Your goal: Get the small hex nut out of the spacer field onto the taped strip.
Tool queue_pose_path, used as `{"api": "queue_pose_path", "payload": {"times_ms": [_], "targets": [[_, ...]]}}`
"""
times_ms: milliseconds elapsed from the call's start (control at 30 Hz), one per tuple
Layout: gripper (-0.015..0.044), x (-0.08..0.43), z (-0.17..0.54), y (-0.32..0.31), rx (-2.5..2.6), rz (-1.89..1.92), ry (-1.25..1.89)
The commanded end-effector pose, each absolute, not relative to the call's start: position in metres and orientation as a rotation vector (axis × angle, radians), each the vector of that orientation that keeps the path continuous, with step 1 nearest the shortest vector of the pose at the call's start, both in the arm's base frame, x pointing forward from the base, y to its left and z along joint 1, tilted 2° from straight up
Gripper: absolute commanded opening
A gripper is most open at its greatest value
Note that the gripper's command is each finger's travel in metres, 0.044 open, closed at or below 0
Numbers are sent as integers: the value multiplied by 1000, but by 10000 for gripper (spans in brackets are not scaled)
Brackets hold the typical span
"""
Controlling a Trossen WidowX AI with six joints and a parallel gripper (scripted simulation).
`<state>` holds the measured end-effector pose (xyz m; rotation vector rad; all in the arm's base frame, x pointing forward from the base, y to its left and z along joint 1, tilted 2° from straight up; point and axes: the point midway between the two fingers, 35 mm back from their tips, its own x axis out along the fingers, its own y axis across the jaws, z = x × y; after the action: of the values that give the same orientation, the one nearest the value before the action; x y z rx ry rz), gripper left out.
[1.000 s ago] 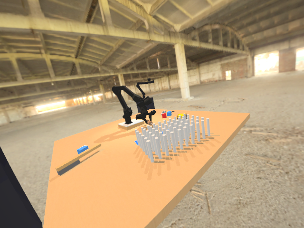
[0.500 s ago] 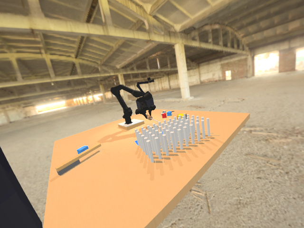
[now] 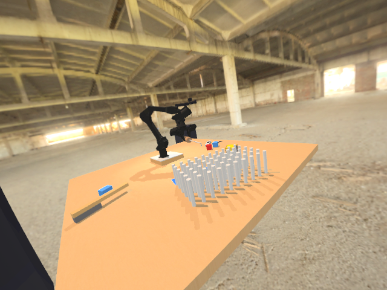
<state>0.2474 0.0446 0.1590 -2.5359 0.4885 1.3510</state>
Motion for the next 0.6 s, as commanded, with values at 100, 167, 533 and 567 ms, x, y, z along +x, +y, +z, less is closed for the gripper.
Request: {"api": "queue_pose_path", "payload": {"times_ms": [100, 167, 533, 567], "targets": [[0, 249, 159, 42, -2498, 1325, 520], [0, 251, 160, 38, -2451, 1292, 558], [0, 263, 163, 14, -2154, 1082, 763], [0, 264, 163, 11, -2126, 1062, 779]]}}
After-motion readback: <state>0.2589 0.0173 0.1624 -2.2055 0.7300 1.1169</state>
